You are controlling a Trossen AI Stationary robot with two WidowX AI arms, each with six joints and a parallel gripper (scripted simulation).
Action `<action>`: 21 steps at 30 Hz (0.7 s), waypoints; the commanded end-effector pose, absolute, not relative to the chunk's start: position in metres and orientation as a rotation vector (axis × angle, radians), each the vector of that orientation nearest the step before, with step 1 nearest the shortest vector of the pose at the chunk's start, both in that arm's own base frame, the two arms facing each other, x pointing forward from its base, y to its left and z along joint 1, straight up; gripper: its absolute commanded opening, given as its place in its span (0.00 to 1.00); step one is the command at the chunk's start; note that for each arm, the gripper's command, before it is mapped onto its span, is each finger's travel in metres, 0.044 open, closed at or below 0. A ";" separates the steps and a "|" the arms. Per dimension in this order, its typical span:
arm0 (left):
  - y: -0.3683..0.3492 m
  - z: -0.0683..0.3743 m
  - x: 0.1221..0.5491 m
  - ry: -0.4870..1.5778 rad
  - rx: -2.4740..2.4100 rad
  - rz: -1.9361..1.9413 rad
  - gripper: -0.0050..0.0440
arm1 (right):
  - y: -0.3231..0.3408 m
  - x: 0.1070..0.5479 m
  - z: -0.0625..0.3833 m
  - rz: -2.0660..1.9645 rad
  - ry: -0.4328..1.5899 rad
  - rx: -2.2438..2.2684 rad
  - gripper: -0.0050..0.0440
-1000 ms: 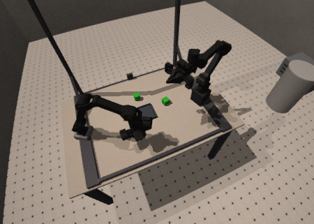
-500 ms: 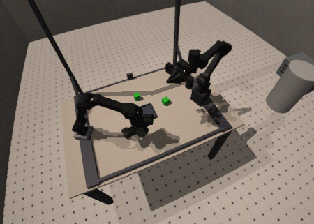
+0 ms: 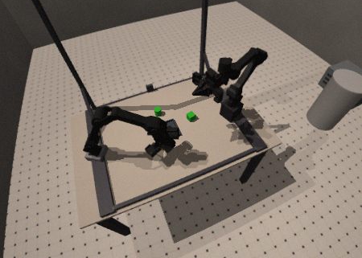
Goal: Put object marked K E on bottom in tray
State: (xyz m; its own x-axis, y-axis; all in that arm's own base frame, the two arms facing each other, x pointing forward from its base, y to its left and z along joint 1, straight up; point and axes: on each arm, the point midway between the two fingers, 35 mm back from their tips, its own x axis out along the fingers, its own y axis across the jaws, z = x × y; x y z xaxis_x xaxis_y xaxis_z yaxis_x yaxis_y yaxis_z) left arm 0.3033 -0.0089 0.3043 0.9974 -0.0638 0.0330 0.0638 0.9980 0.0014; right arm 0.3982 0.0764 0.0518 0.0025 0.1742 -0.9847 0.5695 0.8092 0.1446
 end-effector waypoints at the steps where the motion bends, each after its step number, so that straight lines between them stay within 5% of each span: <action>1: -0.010 0.299 0.298 -0.031 0.001 -0.077 0.00 | 0.094 0.406 0.059 -0.227 1.554 0.582 0.45; 21: -0.018 0.285 0.286 -0.025 0.002 -0.133 0.00 | 0.153 0.406 0.054 0.154 1.581 0.446 0.45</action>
